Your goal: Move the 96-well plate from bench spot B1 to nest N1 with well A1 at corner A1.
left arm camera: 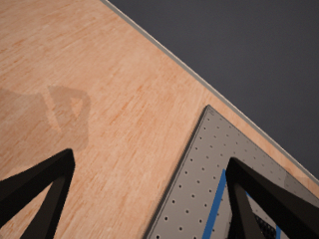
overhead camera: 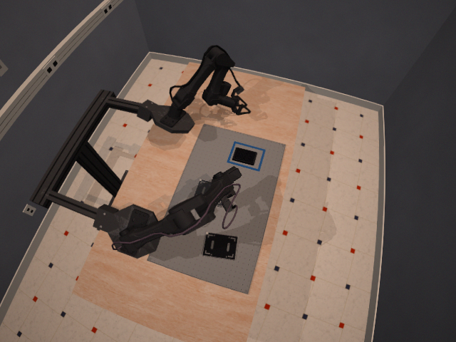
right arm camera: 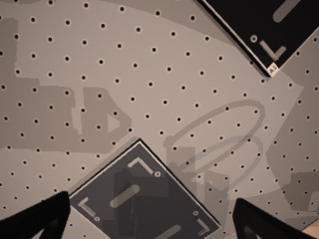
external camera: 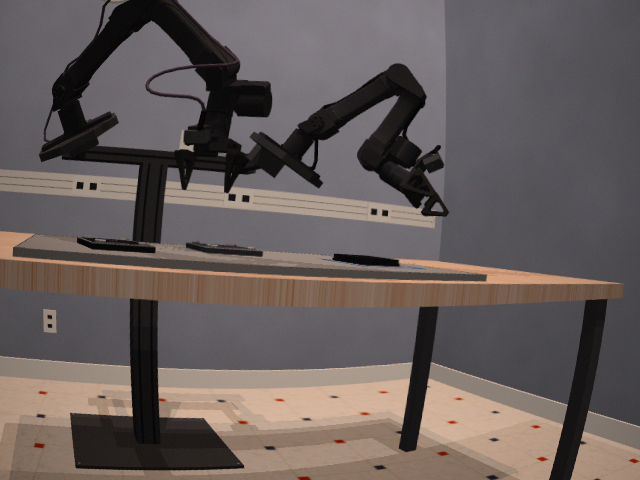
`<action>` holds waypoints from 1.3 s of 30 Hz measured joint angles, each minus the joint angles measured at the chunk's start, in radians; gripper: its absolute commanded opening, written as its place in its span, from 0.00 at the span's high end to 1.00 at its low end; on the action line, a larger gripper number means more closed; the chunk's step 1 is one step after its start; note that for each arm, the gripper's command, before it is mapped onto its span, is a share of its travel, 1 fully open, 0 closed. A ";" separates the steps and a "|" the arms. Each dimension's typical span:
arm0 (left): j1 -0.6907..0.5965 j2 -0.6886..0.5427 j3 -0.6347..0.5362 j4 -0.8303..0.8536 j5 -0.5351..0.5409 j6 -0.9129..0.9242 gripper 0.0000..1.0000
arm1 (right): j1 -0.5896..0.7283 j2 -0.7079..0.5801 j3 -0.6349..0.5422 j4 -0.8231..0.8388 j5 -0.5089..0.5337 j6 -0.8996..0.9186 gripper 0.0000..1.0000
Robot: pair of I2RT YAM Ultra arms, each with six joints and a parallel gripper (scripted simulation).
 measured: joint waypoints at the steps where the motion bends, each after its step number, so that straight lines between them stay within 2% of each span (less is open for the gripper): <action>1: 0.000 0.000 0.000 0.000 0.000 0.000 0.00 | 0.000 0.000 0.000 0.000 0.000 0.000 0.00; 22: -0.001 0.000 0.000 -0.011 -0.012 0.015 0.00 | -0.005 0.000 0.000 0.003 -0.017 -0.026 0.00; 26: -0.028 -0.001 -0.007 -0.042 -0.056 0.081 0.00 | -0.021 0.000 0.000 0.023 -0.069 -0.131 0.00; 32: -0.165 -0.017 -0.072 -0.130 -0.163 0.218 0.00 | -0.082 0.000 -0.018 0.082 -0.180 -0.379 0.00; 39: -0.270 -0.052 -0.085 -0.213 -0.294 0.313 0.00 | -0.125 0.000 -0.046 0.135 -0.286 -0.617 0.00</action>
